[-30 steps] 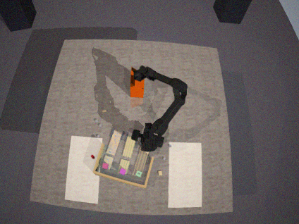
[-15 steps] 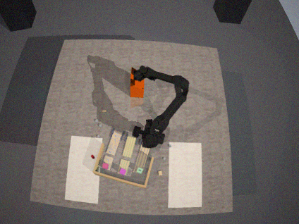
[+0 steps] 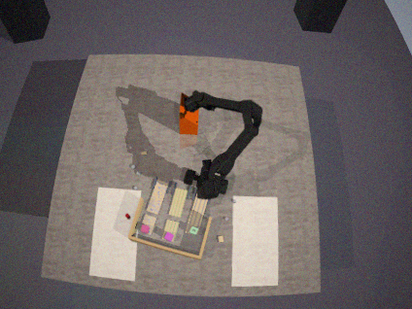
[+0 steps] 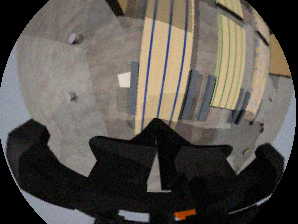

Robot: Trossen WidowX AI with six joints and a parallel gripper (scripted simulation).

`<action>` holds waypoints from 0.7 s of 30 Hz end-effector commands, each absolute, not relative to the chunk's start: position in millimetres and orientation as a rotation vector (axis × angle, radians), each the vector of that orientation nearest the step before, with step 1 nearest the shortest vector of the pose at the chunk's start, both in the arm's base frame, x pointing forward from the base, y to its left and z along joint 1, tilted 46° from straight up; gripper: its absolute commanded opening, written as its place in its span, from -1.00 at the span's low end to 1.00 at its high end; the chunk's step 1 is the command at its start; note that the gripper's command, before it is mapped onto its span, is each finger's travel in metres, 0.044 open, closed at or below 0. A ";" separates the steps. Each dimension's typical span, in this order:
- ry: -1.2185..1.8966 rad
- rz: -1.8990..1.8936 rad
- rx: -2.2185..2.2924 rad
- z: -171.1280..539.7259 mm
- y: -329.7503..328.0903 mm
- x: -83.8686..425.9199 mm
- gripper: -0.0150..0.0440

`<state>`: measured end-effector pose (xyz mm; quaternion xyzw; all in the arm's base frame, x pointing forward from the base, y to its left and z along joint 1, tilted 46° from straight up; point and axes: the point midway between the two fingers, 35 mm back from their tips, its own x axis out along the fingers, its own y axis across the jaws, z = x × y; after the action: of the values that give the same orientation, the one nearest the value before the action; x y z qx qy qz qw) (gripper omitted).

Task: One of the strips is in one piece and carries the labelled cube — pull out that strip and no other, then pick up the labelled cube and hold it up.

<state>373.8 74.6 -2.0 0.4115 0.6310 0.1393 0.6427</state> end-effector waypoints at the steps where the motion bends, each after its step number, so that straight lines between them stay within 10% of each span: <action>1: 1.467 0.323 0.938 -5.7 84.3 362.6 -0.49; 21: 1.468 0.323 0.939 -1.8 94.1 334.3 -0.49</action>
<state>345.2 85.0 2.3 0.4125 0.6305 0.1391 0.6426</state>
